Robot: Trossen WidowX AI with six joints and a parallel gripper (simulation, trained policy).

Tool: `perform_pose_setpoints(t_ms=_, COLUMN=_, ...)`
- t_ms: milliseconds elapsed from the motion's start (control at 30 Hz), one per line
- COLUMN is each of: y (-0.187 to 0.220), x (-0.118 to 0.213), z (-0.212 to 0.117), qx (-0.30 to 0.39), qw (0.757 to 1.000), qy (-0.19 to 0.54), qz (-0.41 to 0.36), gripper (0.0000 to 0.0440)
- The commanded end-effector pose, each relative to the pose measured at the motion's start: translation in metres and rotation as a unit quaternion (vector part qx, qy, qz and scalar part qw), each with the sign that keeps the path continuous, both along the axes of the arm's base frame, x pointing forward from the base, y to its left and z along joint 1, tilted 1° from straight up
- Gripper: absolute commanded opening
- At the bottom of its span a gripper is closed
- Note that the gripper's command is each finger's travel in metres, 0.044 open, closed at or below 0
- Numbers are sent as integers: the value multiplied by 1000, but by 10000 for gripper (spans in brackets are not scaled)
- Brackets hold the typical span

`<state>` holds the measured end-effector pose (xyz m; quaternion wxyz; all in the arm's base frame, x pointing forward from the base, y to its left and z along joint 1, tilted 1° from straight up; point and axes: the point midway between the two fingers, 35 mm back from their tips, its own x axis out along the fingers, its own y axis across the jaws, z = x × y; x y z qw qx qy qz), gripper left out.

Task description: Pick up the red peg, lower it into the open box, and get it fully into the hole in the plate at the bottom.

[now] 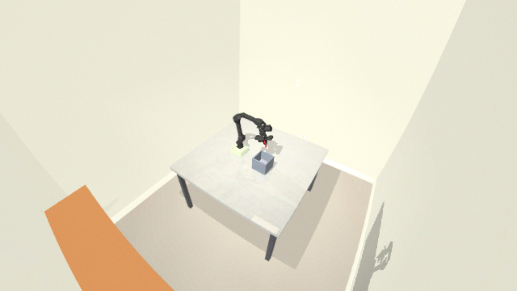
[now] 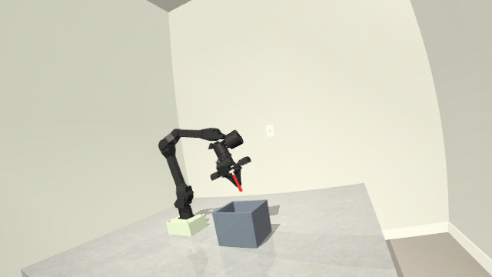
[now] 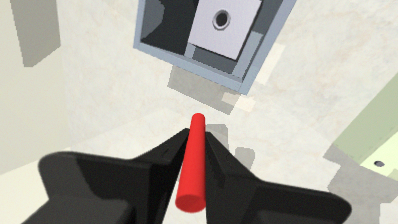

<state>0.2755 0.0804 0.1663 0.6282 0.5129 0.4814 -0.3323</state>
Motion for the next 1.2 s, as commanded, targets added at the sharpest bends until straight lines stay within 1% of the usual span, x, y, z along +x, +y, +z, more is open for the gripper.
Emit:
perform_pose_setpoints(t_ms=0, y=-9, x=4, z=-2, qx=-11, qw=1000, qy=7, qz=-4, gripper=0)
perform_pose_setpoints(t_ms=733, y=-62, x=28, z=-17, qx=-30, qw=998, qy=52, qz=-25, gripper=0)
perform_pose_setpoints(t_ms=1167, y=-86, x=42, z=-40, qx=-33, qw=996, qy=77, qz=-25, gripper=0)
